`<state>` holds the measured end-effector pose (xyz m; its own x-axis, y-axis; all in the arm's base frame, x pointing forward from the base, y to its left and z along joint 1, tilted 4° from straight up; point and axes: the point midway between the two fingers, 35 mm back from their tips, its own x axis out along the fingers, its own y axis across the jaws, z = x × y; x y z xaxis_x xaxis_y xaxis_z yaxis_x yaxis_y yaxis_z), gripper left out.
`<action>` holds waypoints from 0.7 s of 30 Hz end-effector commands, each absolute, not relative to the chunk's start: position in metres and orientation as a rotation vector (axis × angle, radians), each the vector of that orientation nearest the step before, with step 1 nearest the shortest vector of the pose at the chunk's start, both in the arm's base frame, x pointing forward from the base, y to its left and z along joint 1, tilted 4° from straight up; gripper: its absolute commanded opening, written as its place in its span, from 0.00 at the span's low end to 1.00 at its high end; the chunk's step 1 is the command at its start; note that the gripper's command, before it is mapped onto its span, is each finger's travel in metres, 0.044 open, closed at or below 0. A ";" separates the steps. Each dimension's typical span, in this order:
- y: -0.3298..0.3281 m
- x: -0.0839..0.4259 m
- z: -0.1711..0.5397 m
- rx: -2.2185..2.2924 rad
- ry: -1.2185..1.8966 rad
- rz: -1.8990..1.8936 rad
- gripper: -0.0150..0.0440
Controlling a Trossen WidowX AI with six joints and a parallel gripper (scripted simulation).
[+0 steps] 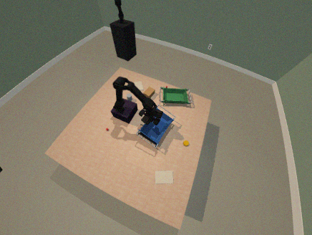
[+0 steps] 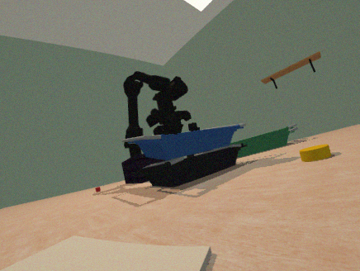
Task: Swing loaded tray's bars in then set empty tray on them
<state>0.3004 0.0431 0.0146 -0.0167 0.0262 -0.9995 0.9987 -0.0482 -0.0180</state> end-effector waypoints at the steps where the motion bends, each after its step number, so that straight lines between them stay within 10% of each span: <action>1: 0.044 0.295 0.007 1.248 1.231 -1.259 0.25; 21: 0.044 0.292 -0.003 1.248 1.231 -1.260 0.25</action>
